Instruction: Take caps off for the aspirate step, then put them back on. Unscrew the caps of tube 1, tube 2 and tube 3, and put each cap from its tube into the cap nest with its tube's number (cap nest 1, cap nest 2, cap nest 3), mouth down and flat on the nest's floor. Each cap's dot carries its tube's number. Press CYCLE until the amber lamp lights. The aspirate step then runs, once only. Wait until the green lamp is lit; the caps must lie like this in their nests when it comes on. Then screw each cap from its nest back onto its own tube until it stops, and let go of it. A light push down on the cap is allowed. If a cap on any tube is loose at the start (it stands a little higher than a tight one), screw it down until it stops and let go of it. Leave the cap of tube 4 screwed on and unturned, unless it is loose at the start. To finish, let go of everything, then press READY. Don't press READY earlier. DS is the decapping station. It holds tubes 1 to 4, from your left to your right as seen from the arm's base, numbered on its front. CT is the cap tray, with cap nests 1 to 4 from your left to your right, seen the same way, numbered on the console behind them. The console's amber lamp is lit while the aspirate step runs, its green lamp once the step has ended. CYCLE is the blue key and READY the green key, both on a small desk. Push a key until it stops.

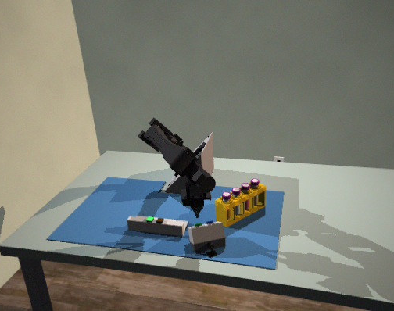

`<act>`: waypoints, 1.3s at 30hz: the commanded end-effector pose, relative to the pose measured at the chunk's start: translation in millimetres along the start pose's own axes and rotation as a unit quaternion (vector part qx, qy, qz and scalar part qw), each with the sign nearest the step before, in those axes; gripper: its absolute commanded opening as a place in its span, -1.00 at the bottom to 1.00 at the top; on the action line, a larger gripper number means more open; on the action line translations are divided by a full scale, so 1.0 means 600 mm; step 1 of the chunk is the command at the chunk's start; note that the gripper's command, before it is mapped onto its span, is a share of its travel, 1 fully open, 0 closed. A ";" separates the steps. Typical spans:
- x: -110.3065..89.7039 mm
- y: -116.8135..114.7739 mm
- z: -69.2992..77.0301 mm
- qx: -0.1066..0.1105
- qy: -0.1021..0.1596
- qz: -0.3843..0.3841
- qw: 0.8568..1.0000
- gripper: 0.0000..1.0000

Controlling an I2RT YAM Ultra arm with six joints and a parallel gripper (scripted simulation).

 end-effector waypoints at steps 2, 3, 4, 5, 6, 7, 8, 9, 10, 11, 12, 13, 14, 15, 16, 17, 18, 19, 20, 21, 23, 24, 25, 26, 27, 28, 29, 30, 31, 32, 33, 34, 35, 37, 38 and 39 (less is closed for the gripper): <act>0.003 0.012 0.028 0.003 -0.020 0.002 1.000 -1.00; 0.003 0.012 0.023 0.003 -0.020 0.002 1.000 -1.00; 0.004 0.012 0.018 0.003 -0.020 0.002 1.000 -1.00; 0.004 0.012 0.013 0.003 -0.020 0.002 1.000 -1.00; 0.004 0.012 0.008 0.003 -0.020 0.002 1.000 -1.00; 0.004 0.012 0.003 0.003 -0.020 0.002 1.000 -1.00; 0.004 0.012 0.003 0.003 -0.020 0.002 1.000 -1.00; 0.004 0.012 0.003 0.003 -0.020 0.002 1.000 -1.00; 0.004 0.012 -0.002 0.003 -0.020 0.002 1.000 -1.00; 0.004 0.012 -0.002 0.003 -0.020 0.002 1.000 -1.00; 0.004 0.012 -0.002 0.003 -0.020 0.002 1.000 -1.00; 0.004 0.012 -0.002 0.003 -0.020 0.002 1.000 -1.00; 0.004 0.012 -0.002 0.003 -0.020 0.002 1.000 -1.00; 0.004 0.012 -0.002 0.003 -0.020 0.002 1.000 -1.00; 0.004 0.012 -0.002 0.003 -0.020 0.002 1.000 -1.00; 0.004 0.012 -0.002 0.003 -0.020 0.002 1.000 -1.00; 0.004 0.012 -0.002 0.003 -0.020 0.002 1.000 -1.00; 0.004 0.012 -0.002 0.003 -0.020 0.002 1.000 -1.00; 0.004 0.012 -0.002 0.003 -0.020 0.002 1.000 -1.00; 0.004 0.012 -0.002 0.003 -0.020 0.002 1.000 -1.00; 0.004 0.011 -0.003 0.003 -0.020 0.002 1.000 -1.00; 0.004 0.010 -0.004 0.003 -0.020 0.002 1.000 -1.00; 0.004 0.010 -0.004 0.003 -0.020 0.002 1.000 -1.00; 0.004 0.010 -0.004 0.003 -0.020 0.002 1.000 -1.00; 0.004 0.010 -0.004 0.003 -0.020 0.002 1.000 -1.00; 0.004 0.010 -0.004 0.003 -0.020 0.002 1.000 -1.00; 0.004 0.010 -0.004 0.003 -0.020 0.002 1.000 -1.00; 0.004 0.010 -0.004 0.003 -0.020 0.002 1.000 -1.00; 0.005 0.009 -0.004 0.003 -0.020 0.002 1.000 -1.00; 0.005 0.008 -0.005 0.003 -0.020 0.002 1.000 -1.00; 0.005 0.007 -0.005 0.003 -0.020 0.002 1.000 -1.00; 0.005 0.007 -0.005 0.003 -0.020 0.002 1.000 -1.00; 0.005 0.007 -0.005 0.003 -0.020 0.002 1.000 -1.00; 0.005 0.007 -0.005 0.003 -0.020 0.002 1.000 -1.00; 0.005 0.007 -0.005 0.003 -0.020 0.002 1.000 -1.00; 0.005 0.007 -0.005 0.003 -0.020 0.002 1.000 -1.00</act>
Point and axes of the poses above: the point where the finger pads meet when closed, its own z axis back along the fingers, its own y axis across the jaws, x = y × z, the point moved 6 cm from there along z, back along the fingers, and after that the axes turned 9 degrees about -z, right-handed, at the moved point
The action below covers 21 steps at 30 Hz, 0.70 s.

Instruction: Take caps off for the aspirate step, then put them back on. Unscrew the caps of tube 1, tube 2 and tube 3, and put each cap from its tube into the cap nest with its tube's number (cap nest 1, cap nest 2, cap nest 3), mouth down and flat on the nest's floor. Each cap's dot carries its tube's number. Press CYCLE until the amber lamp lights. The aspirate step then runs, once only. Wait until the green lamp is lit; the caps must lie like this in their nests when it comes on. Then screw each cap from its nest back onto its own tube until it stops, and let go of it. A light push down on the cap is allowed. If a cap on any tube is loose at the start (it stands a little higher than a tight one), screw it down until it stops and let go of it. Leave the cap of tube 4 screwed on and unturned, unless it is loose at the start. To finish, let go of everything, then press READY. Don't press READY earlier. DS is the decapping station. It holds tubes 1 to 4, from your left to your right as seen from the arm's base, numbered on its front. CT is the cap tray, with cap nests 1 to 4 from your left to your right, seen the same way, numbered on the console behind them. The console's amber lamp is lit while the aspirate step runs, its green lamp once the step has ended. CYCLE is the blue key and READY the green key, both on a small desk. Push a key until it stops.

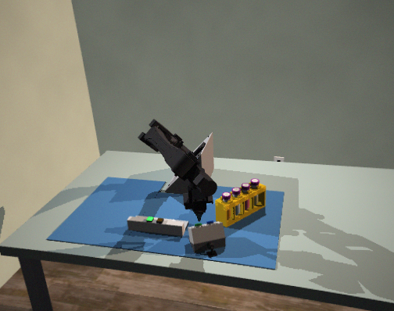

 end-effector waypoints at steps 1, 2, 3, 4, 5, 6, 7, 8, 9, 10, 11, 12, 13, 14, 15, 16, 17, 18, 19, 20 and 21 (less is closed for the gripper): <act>0.004 -0.004 0.019 0.002 -0.014 -0.004 1.000 -1.00; 0.005 -0.005 0.018 0.002 -0.014 -0.004 1.000 -1.00; 0.005 -0.005 0.018 0.002 -0.014 -0.004 1.000 -1.00; 0.005 -0.005 0.018 0.002 -0.014 -0.004 1.000 -1.00; 0.005 -0.006 0.018 0.002 -0.014 -0.004 1.000 -1.00; 0.005 -0.006 0.018 0.002 -0.014 -0.004 1.000 -1.00; 0.005 -0.007 0.018 0.002 -0.014 -0.004 1.000 -1.00; 0.005 -0.008 0.018 0.002 -0.014 -0.004 1.000 -1.00; 0.005 -0.008 0.018 0.002 -0.014 -0.004 1.000 -1.00; 0.005 -0.008 0.018 0.002 -0.014 -0.004 1.000 -1.00; 0.005 -0.008 0.018 0.002 -0.014 -0.004 1.000 -1.00; 0.005 -0.008 0.018 0.002 -0.014 -0.004 1.000 -1.00; 0.005 -0.008 0.017 0.002 -0.014 -0.004 1.000 -1.00; 0.005 -0.008 0.017 0.002 -0.014 -0.004 1.000 -1.00; 0.005 -0.008 0.017 0.002 -0.014 -0.004 1.000 -1.00; 0.005 -0.008 0.017 0.002 -0.014 -0.004 1.000 -1.00; 0.005 -0.008 0.017 0.002 -0.014 -0.004 1.000 -1.00; 0.005 -0.009 0.017 0.002 -0.014 -0.004 1.000 -1.00; 0.005 -0.009 0.017 0.002 -0.014 -0.004 1.000 -1.00; 0.005 -0.009 0.017 0.002 -0.014 -0.004 1.000 -1.00; 0.005 -0.009 0.017 0.002 -0.014 -0.004 1.000 -1.00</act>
Point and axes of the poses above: the point where the finger pads meet when closed, its own z axis back along the fingers, its own y axis across the jaws, x = y × z, the point moved 6 cm from there along z, back along the fingers, and after that the axes turned 9 degrees about -z, right-handed, at the moved point
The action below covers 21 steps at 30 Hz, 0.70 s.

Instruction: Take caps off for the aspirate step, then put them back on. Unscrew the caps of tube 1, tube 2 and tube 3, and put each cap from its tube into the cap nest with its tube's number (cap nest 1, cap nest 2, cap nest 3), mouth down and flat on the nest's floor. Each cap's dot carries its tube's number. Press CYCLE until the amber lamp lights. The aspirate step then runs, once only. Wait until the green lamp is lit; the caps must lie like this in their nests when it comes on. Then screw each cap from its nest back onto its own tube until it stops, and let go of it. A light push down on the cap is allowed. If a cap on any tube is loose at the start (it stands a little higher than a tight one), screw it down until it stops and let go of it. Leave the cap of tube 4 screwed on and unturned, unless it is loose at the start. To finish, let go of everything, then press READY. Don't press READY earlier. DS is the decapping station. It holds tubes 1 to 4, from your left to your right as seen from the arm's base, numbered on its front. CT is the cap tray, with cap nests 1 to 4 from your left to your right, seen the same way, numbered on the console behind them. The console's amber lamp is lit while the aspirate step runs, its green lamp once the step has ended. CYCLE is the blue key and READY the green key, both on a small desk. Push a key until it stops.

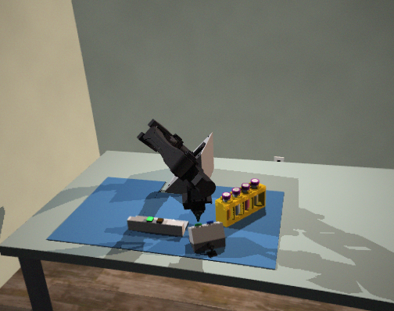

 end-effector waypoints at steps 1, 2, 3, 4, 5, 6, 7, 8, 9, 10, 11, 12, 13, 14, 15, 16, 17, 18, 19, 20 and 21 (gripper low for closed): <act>0.004 -0.003 0.018 0.002 -0.013 -0.003 1.000 -1.00; 0.004 -0.003 0.018 0.002 -0.013 -0.003 1.000 -1.00; 0.004 -0.003 0.018 0.002 -0.013 -0.003 1.000 -1.00; 0.004 -0.003 0.018 0.002 -0.013 -0.003 1.000 -1.00; 0.004 -0.003 0.018 0.002 -0.013 -0.003 1.000 -1.00; 0.004 -0.004 0.018 0.002 -0.013 -0.003 1.000 -1.00; 0.004 -0.004 0.018 0.002 -0.013 -0.003 1.000 -1.00; 0.004 -0.004 0.018 0.002 -0.013 -0.003 1.000 -1.00; 0.004 -0.004 0.018 0.002 -0.013 -0.003 1.000 -1.00; 0.004 -0.004 0.017 0.002 -0.013 -0.003 1.000 -1.00; 0.004 -0.004 0.017 0.002 -0.013 -0.003 1.000 -1.00; 0.004 -0.005 0.017 0.002 -0.013 -0.003 1.000 -1.00; 0.004 -0.005 0.017 0.002 -0.013 -0.003 1.000 -1.00; 0.004 -0.005 0.017 0.002 -0.013 -0.003 1.000 -1.00; 0.004 -0.005 0.017 0.002 -0.013 -0.003 1.000 -1.00; 0.004 -0.005 0.017 0.002 -0.013 -0.003 1.000 -1.00; 0.004 -0.005 0.017 0.002 -0.013 -0.003 1.000 -1.00; 0.004 -0.005 0.017 0.002 -0.013 -0.003 1.000 -1.00; 0.004 -0.005 0.017 0.002 -0.013 -0.003 1.000 -1.00; 0.004 -0.005 0.016 0.002 -0.013 -0.003 1.000 -1.00; 0.004 -0.005 0.016 0.002 -0.013 -0.003 1.000 -1.00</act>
Point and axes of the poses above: the point where the finger pads meet when closed, its own z axis back along the fingers, its own y axis across the jaws, x = y × z, the point moved 6 cm from there along z, back along the fingers, and after that the axes turned 9 degrees about -z, right-handed, at the moved point
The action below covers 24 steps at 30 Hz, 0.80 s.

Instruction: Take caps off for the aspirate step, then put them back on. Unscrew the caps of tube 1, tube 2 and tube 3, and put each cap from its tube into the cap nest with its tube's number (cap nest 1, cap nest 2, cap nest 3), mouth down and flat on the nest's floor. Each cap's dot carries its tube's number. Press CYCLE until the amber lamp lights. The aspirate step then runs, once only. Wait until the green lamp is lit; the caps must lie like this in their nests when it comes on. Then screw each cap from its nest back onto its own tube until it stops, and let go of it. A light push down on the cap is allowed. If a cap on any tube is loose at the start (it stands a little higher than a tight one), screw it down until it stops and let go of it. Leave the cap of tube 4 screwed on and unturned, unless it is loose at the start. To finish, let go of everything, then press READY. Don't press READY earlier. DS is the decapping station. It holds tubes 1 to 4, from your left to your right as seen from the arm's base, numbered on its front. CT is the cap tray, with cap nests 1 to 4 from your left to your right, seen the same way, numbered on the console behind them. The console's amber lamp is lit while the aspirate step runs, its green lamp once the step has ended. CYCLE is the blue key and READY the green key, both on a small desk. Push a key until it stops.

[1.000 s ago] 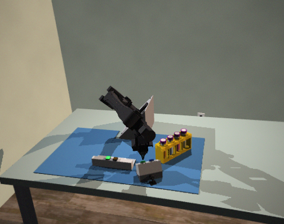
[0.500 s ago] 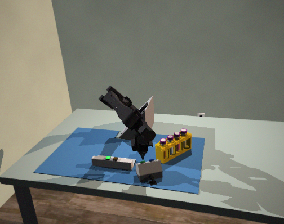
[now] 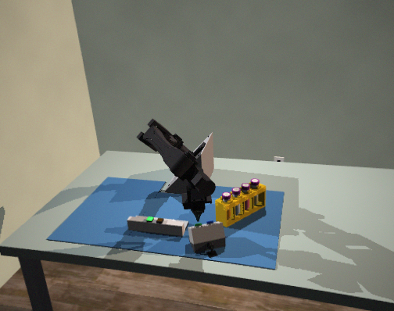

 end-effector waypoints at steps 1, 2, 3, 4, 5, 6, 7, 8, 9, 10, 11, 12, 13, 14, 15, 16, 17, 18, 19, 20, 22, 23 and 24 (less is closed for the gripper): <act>0.005 -0.004 0.015 0.002 -0.012 -0.004 1.000 -1.00; 0.005 -0.004 0.015 0.002 -0.012 -0.004 1.000 -1.00; 0.005 -0.004 0.015 0.002 -0.012 -0.004 1.000 -1.00; 0.005 -0.005 0.015 0.002 -0.012 -0.004 1.000 -1.00; 0.005 -0.005 0.015 0.002 -0.012 -0.004 1.000 -1.00; 0.005 -0.005 0.015 0.002 -0.012 -0.004 1.000 -1.00; 0.005 -0.005 0.015 0.002 -0.012 -0.004 1.000 -1.00; 0.005 -0.005 0.015 0.002 -0.012 -0.004 1.000 -1.00; 0.005 -0.005 0.014 0.002 -0.012 -0.004 1.000 -1.00; 0.005 -0.005 0.013 0.002 -0.012 -0.004 1.000 -1.00; 0.005 -0.005 0.011 0.002 -0.012 -0.004 1.000 -1.00; 0.005 -0.005 0.011 0.002 -0.012 -0.004 1.000 -1.00; 0.005 -0.005 0.011 0.002 -0.012 -0.004 1.000 -1.00; 0.005 -0.005 0.010 0.002 -0.012 -0.004 1.000 -1.00; 0.005 -0.005 0.009 0.002 -0.012 -0.004 1.000 -1.00; 0.005 -0.005 0.008 0.002 -0.012 -0.004 1.000 -1.00; 0.005 -0.005 0.007 0.002 -0.012 -0.004 1.000 -1.00; 0.005 -0.005 0.006 0.002 -0.012 -0.004 1.000 -1.00; 0.005 -0.005 0.005 0.002 -0.012 -0.004 1.000 -1.00; 0.005 -0.005 0.004 0.002 -0.012 -0.004 1.000 -1.00; 0.005 -0.005 0.001 0.002 -0.012 -0.004 1.000 -1.00; 0.005 -0.005 0.000 0.002 -0.012 -0.004 1.000 -1.00; 0.005 -0.005 -0.001 0.002 -0.012 -0.004 1.000 -1.00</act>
Point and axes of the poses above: the point where the finger pads meet when closed, its own z axis back along the fingers, its own y axis across the jaws, x = y × z, the point moved 6 cm from there along z, back along the fingers, and after that the axes turned 9 degrees about -z, right-handed, at the moved point
